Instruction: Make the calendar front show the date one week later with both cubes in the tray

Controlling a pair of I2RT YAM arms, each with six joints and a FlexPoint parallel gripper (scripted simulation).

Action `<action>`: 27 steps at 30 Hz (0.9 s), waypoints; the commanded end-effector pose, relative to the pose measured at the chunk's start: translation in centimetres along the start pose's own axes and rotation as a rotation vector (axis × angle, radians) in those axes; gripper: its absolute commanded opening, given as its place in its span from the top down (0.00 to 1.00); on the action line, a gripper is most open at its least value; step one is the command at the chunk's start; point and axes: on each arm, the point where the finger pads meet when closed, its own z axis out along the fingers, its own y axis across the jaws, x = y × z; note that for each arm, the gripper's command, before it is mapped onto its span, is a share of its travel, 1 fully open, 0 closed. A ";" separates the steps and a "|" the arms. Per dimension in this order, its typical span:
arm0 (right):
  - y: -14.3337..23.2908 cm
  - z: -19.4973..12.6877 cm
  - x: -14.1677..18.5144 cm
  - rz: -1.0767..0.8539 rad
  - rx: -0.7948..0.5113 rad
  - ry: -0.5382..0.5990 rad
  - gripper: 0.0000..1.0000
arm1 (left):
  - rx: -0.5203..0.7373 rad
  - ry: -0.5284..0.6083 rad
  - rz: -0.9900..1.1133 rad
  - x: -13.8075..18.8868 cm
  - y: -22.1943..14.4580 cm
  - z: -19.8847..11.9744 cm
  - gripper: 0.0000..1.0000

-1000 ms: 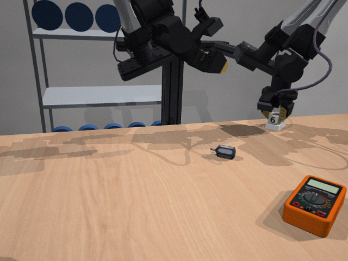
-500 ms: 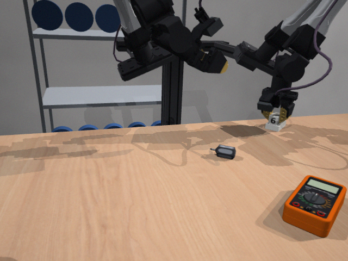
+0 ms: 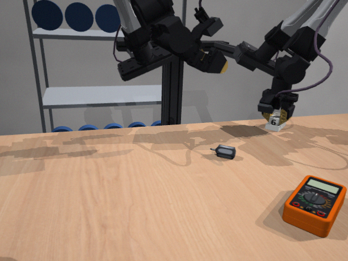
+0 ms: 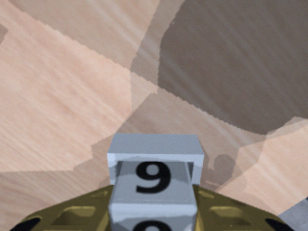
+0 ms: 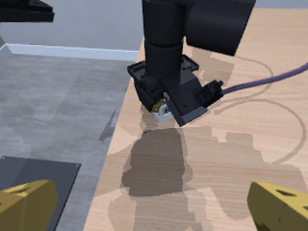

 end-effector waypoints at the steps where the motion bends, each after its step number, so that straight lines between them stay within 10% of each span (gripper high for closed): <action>1: -1.0 -0.5 -0.3 -0.023 0.016 0.006 0.00 | 0.006 0.014 0.002 -0.3 0.2 -0.2 0.70; 3: -1.0 -0.5 -0.3 -0.023 0.016 0.006 0.00 | 0.000 0.011 0.001 -0.5 0.1 -0.6 0.47; 10: -1.0 -0.5 -0.3 -0.022 0.016 0.006 0.00 | -0.027 -0.023 -0.024 -1.4 1.0 -3.6 0.35; 27: -1.1 -1.0 -3.9 -0.101 0.018 -0.098 0.00 | -0.008 -0.127 -0.014 -1.5 1.3 -11.4 0.35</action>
